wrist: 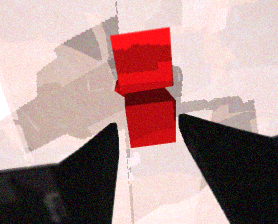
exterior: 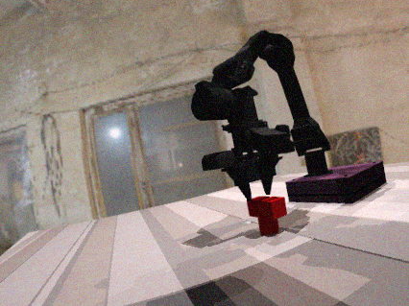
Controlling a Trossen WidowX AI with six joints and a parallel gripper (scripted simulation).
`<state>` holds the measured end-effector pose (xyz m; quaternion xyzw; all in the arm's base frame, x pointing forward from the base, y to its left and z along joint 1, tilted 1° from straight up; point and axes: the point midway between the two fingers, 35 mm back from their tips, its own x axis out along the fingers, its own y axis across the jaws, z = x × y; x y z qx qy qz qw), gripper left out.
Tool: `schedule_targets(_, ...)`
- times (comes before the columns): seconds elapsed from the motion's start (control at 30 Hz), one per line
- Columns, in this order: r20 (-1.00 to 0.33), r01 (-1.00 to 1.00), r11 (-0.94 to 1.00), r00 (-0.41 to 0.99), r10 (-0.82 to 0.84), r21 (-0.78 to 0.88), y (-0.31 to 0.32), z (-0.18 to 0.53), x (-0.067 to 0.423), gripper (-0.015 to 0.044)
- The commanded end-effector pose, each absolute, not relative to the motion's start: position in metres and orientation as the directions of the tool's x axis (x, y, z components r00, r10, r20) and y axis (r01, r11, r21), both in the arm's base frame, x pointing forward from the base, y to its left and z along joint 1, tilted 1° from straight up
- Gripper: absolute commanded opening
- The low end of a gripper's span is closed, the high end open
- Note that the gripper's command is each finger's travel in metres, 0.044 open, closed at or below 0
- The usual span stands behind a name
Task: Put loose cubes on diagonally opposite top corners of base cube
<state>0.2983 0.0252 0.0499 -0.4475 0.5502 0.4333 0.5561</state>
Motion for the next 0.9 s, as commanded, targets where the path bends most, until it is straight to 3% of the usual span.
schedule_targets(0.0, -0.999, -0.974, 0.224, 0.033, -0.009, -0.034, 0.025, 0.058, 0.301, 0.0205)
schedule_targets(0.87, -0.999, -0.974, 0.224, 0.033, -0.009, -0.034, 0.026, 0.087, 0.300, 0.0205)
